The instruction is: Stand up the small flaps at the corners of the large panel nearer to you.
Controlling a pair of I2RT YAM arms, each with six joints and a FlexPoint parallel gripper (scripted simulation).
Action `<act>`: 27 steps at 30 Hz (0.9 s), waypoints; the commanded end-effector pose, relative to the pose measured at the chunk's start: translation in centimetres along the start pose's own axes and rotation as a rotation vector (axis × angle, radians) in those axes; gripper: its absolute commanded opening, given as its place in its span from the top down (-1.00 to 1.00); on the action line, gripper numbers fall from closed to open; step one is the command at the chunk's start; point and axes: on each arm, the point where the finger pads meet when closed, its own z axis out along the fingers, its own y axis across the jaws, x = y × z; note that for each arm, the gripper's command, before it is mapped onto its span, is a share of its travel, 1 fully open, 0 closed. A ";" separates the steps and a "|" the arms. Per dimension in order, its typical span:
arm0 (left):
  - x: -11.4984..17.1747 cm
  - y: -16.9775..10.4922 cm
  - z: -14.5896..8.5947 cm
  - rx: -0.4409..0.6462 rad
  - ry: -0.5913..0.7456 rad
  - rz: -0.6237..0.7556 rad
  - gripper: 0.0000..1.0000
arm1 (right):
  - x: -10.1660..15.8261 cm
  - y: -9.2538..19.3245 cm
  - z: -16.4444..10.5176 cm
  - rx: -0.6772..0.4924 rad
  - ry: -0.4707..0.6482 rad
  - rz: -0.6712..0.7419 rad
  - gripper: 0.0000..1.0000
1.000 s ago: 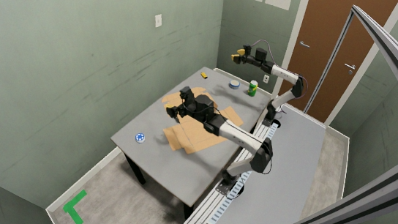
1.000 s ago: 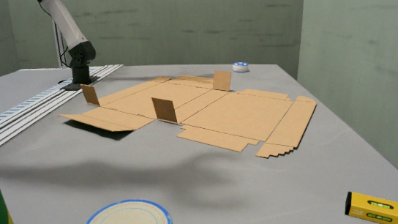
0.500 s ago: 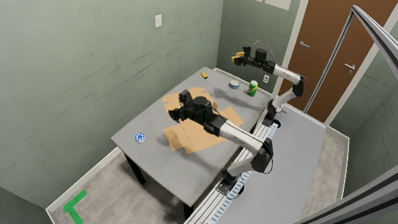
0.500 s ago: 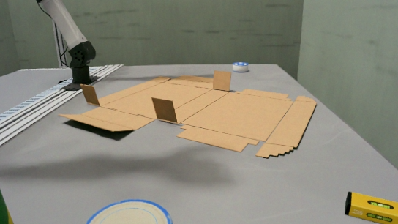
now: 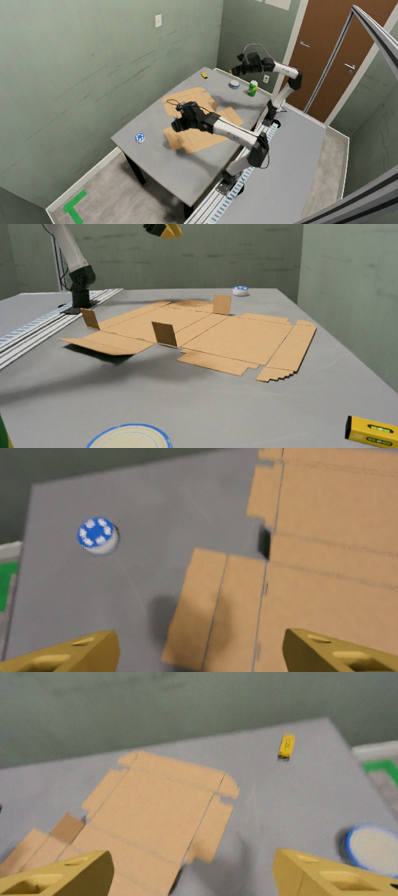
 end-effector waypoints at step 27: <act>15.2 -2.3 6.2 0.227 0.863 0.200 -0.54 | 22.0 11.3 -0.7 0.286 0.986 0.354 -0.54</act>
